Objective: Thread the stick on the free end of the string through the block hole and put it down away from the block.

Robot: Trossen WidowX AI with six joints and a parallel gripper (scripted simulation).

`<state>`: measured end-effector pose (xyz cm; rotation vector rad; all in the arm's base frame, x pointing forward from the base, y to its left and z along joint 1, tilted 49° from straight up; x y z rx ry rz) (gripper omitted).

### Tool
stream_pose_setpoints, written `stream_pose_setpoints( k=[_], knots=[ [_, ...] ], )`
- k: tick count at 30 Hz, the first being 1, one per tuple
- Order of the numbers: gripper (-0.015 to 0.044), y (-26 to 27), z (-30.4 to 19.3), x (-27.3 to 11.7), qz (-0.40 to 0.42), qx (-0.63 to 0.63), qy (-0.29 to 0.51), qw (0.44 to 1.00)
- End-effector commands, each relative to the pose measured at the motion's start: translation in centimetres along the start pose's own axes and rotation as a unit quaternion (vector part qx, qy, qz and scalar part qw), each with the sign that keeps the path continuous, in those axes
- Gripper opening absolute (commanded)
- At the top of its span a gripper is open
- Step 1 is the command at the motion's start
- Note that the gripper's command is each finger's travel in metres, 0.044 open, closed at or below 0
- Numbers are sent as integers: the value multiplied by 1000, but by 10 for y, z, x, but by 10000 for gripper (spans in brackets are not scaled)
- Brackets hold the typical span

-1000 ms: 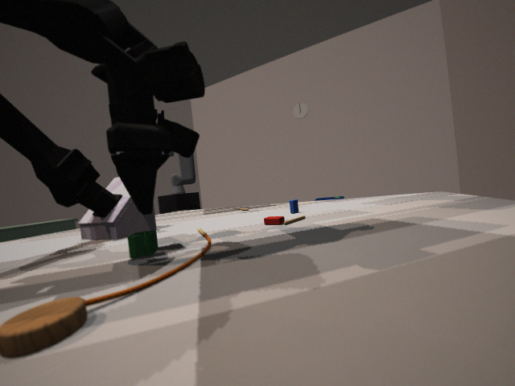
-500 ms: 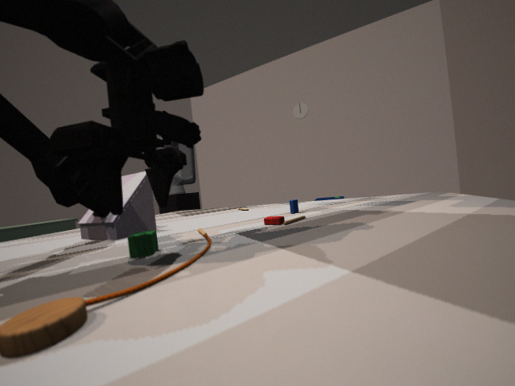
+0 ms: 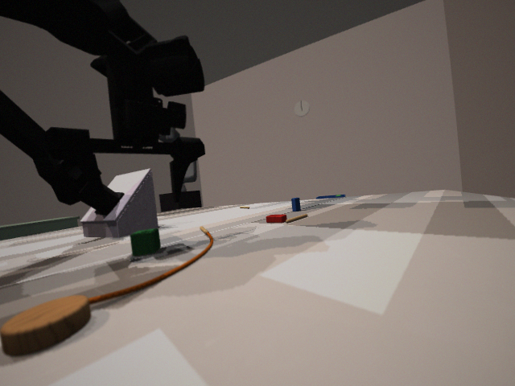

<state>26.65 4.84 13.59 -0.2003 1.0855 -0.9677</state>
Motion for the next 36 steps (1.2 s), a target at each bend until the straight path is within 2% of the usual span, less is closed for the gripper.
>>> stream_pose_setpoints(
  k=[1,12,26,36],
  knots=[
    [440,-3,-1,-4,-1,402,2,916],
    [440,-4,-2,-7,-1,628,2,778],
    [440,-5,-4,-10,-2,846,1,534],
    [440,-5,-4,-10,-2,847,1,531]
  ],
)
Point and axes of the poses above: the point midway between the two fingers, 35 mm back from their tips, its own x axis out along the fingers, its own y axis across the jaws, z = x × y, the point moved 7 cm from there along -x, back along the fingers, and after that the axes turned 15 degrees about x, right-handed, at the moved point
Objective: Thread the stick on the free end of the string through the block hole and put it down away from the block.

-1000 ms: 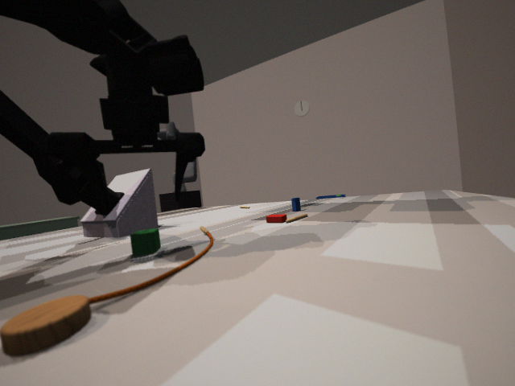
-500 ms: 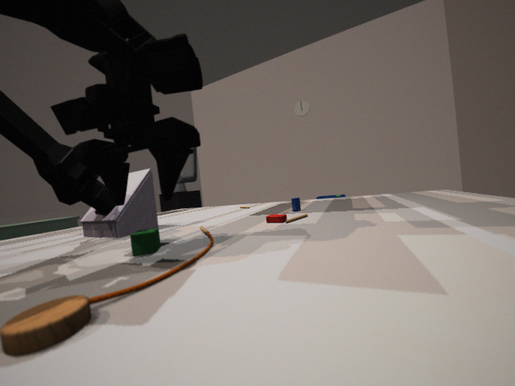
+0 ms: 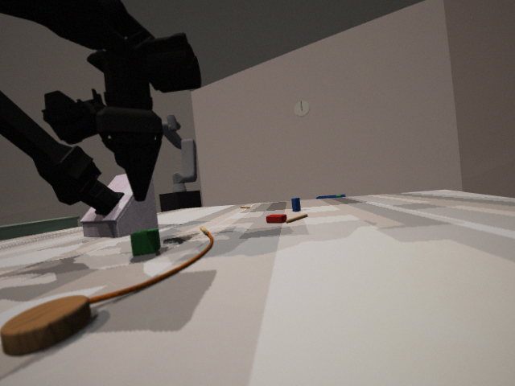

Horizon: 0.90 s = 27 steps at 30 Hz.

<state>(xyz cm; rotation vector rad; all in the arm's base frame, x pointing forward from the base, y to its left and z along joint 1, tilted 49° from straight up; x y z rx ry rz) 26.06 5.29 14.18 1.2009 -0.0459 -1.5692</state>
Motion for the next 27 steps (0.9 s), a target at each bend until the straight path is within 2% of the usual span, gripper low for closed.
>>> stream_pose_setpoints(
  k=[1,11,19,27],
  knots=[
    [440,0,1,-2,-4,141,0,990],
    [440,0,1,-2,-4,141,0,990],
    [241,0,1,-2,-4,141,0,990],
    [241,0,1,-2,-4,141,0,990]
  ],
)
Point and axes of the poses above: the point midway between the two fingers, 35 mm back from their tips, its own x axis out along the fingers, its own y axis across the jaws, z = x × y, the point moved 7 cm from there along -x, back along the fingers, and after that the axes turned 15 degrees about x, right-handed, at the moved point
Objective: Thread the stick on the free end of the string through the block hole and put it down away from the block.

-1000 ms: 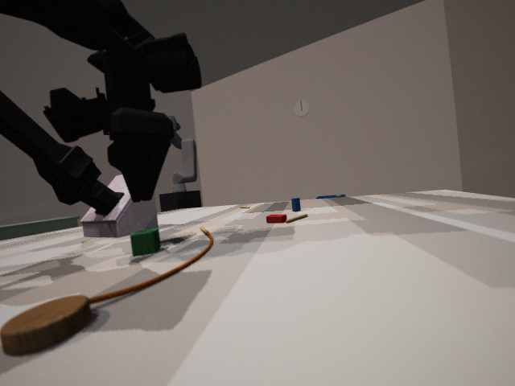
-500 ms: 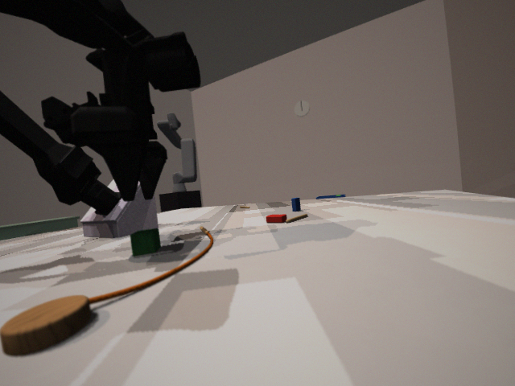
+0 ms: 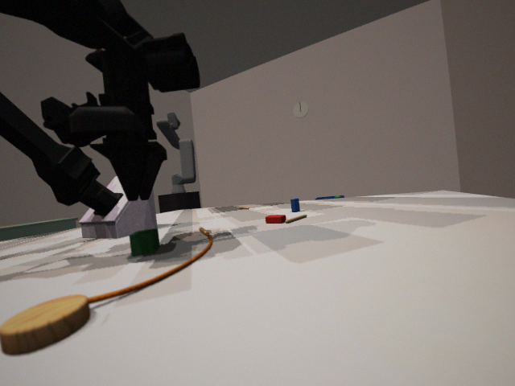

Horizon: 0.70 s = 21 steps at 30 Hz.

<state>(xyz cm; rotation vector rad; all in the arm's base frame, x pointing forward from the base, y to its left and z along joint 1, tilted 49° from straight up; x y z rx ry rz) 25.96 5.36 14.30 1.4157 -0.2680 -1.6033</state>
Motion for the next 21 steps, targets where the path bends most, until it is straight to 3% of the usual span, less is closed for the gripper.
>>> stream_pose_setpoints(
  k=[1,21],
  knots=[
    [241,0,0,0,-2,3,0,1000],
    [241,0,-2,27,-3,3,1,1000]
  ],
)
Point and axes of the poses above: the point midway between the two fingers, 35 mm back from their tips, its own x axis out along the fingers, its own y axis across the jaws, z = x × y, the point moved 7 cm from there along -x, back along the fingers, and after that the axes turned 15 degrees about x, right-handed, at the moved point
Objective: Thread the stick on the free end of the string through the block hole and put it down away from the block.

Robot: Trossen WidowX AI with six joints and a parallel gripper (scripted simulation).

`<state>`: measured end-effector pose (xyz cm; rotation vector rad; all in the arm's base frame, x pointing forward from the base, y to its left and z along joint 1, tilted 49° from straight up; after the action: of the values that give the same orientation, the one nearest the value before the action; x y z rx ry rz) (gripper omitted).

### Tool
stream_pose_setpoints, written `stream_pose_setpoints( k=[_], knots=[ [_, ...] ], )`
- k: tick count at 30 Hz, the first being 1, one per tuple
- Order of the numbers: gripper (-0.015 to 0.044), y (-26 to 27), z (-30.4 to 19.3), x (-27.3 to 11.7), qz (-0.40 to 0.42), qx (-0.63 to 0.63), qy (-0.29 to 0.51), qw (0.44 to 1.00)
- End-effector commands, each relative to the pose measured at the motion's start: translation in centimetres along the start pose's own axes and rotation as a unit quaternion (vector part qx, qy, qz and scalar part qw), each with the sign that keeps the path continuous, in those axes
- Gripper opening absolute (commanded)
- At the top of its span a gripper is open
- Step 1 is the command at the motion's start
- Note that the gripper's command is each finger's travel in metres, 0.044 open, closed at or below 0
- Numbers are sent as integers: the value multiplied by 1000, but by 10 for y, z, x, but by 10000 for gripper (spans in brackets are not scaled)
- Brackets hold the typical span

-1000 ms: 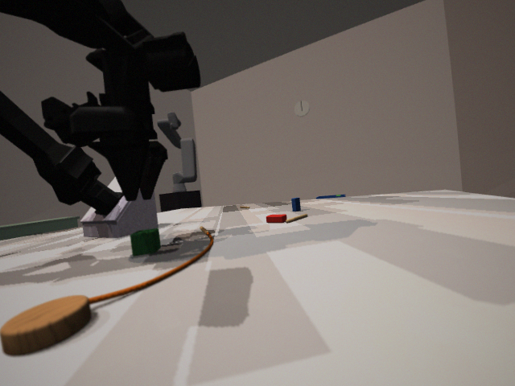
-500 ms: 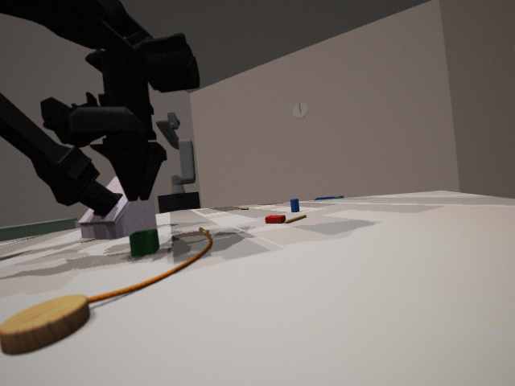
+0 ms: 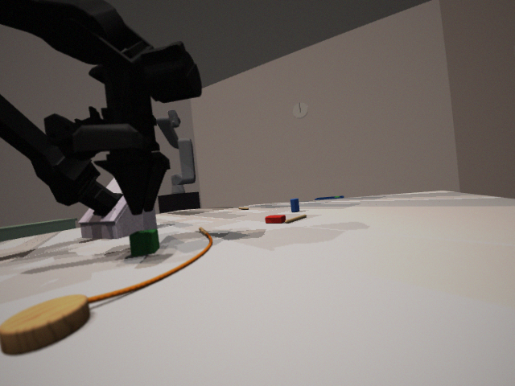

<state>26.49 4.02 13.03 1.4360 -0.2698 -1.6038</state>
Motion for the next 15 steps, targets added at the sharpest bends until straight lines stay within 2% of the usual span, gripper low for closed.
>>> stream_pose_setpoints(
  k=[1,15],
  knots=[
    [241,-1,2,9,1,-4,-4,1000],
    [241,0,3,32,2,-4,-4,1000]
  ],
)
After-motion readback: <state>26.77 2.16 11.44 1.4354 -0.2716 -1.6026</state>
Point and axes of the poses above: the point midway between the two fingers, 35 mm back from their tips, its own x axis out along the fingers, its own y axis across the jaws, z = x × y, the point moved 7 cm from there along -x, back along the fingers, and after that the axes turned 15 degrees about x, right-handed, at the moved point
